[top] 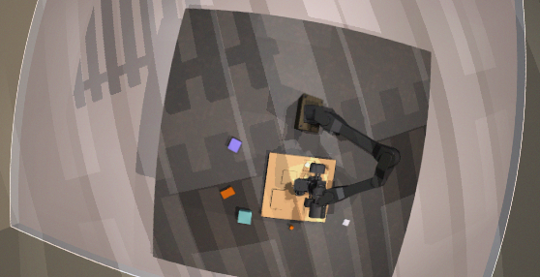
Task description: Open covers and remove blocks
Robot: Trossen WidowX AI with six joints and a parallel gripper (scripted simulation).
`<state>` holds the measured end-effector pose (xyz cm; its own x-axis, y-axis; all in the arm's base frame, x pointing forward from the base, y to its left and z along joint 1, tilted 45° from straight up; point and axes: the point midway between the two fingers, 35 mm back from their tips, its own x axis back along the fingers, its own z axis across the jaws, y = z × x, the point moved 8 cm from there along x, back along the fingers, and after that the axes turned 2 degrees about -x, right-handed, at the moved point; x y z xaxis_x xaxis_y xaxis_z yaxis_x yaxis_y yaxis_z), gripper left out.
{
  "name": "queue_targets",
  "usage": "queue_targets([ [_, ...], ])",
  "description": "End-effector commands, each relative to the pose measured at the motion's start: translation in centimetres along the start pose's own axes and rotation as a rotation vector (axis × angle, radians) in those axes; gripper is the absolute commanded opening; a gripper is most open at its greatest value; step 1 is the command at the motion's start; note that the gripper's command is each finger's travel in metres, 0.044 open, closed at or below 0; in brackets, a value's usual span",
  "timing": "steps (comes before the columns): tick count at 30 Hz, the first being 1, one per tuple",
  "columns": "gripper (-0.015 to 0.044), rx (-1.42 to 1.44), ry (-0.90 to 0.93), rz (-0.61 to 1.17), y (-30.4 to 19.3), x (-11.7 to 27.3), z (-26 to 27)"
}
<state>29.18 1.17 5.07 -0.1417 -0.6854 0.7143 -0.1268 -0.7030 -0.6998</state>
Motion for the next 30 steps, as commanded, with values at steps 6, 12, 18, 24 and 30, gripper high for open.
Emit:
queue_targets([
  [6, 0.0000, 0.000, 0.002, 0.004, -0.8, 0.2, 0.5],
  [12, 0.0000, 0.000, 0.002, 0.002, -0.8, 1.0, 0.6],
  [18, 0.0000, 0.000, 0.002, 0.001, -0.8, 1.7, 0.6],
  [24, 0.0000, 0.000, 0.002, 0.001, -0.8, 2.5, 0.7],
  [30, 0.0000, 0.000, 0.002, 0.000, -0.8, 3.2, 0.7],
])
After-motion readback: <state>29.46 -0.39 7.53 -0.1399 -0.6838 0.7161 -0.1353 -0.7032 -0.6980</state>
